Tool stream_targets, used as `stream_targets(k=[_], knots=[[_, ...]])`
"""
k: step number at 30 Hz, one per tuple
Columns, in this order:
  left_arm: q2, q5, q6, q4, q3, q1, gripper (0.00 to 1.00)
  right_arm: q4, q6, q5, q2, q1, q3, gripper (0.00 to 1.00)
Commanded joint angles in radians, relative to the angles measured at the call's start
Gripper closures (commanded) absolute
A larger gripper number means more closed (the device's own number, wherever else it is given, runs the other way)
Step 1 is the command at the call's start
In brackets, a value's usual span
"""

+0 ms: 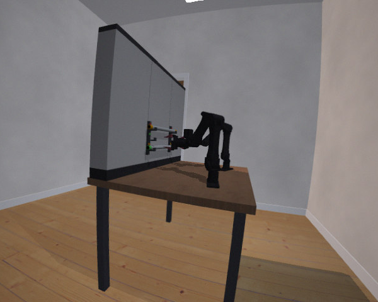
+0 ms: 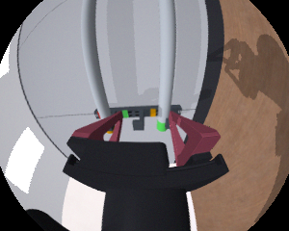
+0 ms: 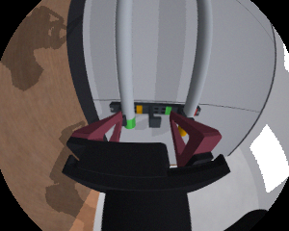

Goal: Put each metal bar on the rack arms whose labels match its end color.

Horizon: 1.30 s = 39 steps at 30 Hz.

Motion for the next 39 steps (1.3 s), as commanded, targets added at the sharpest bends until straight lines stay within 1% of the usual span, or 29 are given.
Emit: stream_targets(k=[1, 6, 21, 39], knots=[[0.024, 0.007, -0.006, 0.084, -0.022, 0.009, 0.26, 0.086, 0.007, 0.009, 0.025, 0.011, -0.020, 0.26], [0.047, 0.009, -0.006, 0.123, -0.038, 0.010, 0.26, 0.124, 0.007, 0.011, 0.049, 0.013, -0.034, 0.26], [0.183, 0.016, -0.007, 0.322, -0.103, 0.017, 0.26, 0.320, 0.007, 0.019, 0.193, 0.021, -0.087, 0.26], [0.238, 0.056, -0.002, 0.321, -0.039, 0.057, 0.26, 0.313, 0.004, -0.010, 0.252, -0.009, -0.014, 0.26]])
